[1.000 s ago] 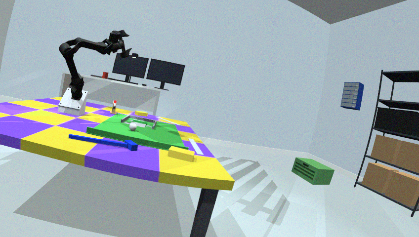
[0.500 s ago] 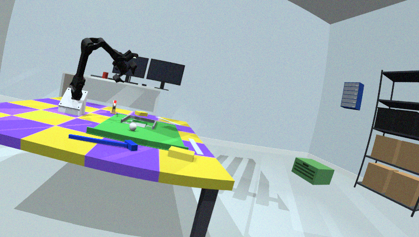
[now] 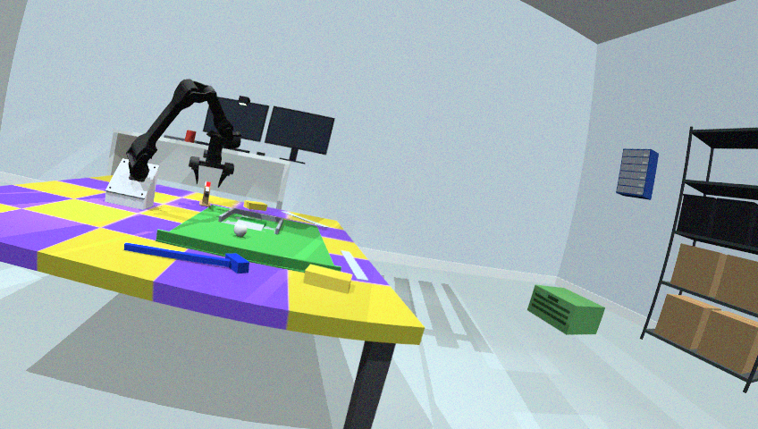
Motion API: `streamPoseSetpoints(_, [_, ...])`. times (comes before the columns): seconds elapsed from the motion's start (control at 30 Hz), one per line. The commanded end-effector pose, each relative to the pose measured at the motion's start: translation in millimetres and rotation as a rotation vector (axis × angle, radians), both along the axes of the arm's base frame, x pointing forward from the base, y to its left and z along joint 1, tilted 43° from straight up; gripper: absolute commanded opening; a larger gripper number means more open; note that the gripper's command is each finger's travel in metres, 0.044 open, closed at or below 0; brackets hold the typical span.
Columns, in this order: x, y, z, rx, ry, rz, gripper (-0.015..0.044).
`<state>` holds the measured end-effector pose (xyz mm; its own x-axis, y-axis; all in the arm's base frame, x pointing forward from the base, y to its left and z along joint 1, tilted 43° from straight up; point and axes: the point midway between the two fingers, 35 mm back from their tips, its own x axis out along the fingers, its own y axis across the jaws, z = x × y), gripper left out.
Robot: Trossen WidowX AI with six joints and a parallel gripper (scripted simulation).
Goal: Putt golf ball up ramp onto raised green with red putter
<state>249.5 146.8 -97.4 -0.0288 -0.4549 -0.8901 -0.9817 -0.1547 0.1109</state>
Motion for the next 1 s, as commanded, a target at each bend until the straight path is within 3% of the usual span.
streamPoseSetpoints(0.0, [3, -1, 0, -0.01, -0.012, -0.015, 0.044])
streamPoseSetpoints(0.97, [2, -40, -46, -0.013, -0.013, -0.015, 0.044])
